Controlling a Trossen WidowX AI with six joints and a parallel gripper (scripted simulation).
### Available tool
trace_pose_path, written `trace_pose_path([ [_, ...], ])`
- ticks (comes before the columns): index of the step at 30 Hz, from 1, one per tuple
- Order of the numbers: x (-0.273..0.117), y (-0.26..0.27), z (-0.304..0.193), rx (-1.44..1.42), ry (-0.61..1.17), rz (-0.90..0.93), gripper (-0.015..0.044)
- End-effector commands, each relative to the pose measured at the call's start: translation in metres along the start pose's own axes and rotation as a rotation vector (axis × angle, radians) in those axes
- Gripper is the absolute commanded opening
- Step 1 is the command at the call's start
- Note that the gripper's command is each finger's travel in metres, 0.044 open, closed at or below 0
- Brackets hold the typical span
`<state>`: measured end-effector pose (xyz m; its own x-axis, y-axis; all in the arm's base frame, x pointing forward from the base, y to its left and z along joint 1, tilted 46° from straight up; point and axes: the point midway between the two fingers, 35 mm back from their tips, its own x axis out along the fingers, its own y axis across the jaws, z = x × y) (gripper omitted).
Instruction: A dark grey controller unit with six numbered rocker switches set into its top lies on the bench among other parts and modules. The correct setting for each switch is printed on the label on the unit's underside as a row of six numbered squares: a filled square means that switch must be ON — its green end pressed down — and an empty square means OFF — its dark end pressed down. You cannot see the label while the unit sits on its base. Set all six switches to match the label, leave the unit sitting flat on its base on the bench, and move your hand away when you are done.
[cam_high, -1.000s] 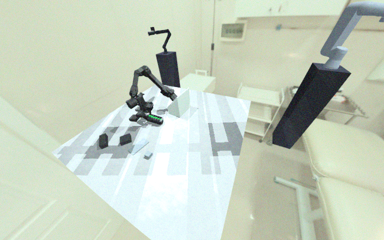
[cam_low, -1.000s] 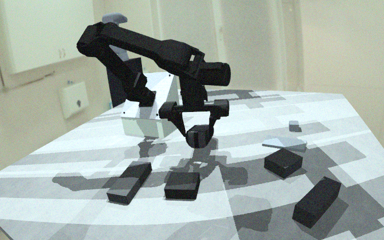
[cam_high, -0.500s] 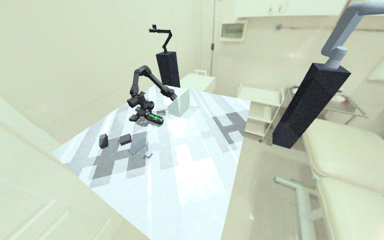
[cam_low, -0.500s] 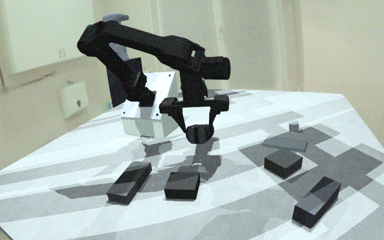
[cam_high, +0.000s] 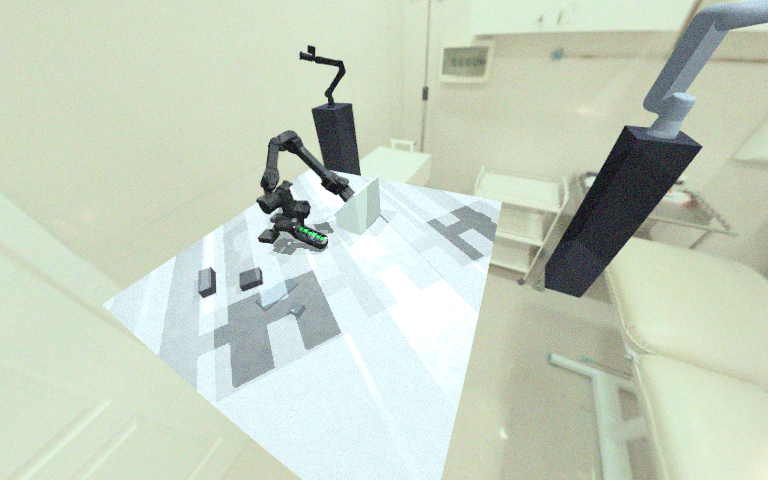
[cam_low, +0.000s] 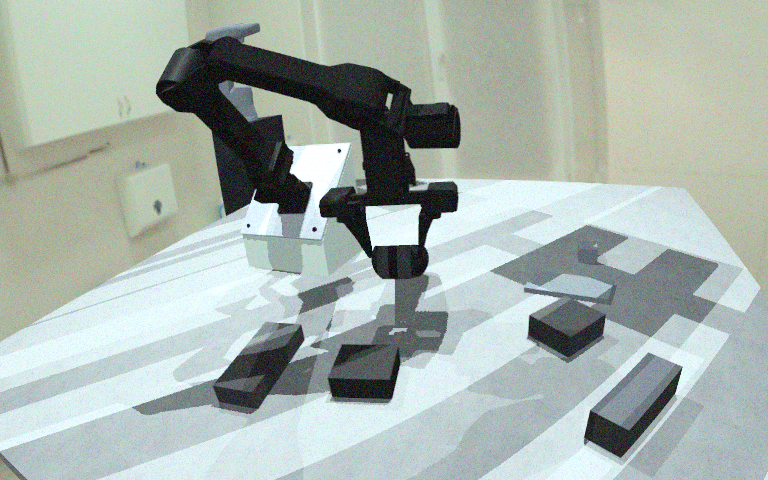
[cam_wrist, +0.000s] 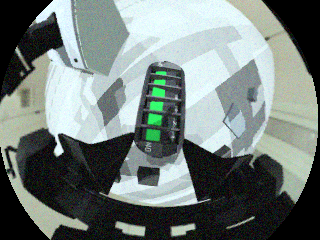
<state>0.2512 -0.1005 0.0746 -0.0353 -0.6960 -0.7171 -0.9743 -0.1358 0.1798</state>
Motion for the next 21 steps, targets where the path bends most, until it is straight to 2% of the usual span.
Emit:
trace_pose_path([
  [1,-0.003,-0.001,0.004,0.0,0.005,-0.003,0.0336],
  [21,-0.013,-0.001,0.018,-0.001,0.045,-0.003,0.0336],
])
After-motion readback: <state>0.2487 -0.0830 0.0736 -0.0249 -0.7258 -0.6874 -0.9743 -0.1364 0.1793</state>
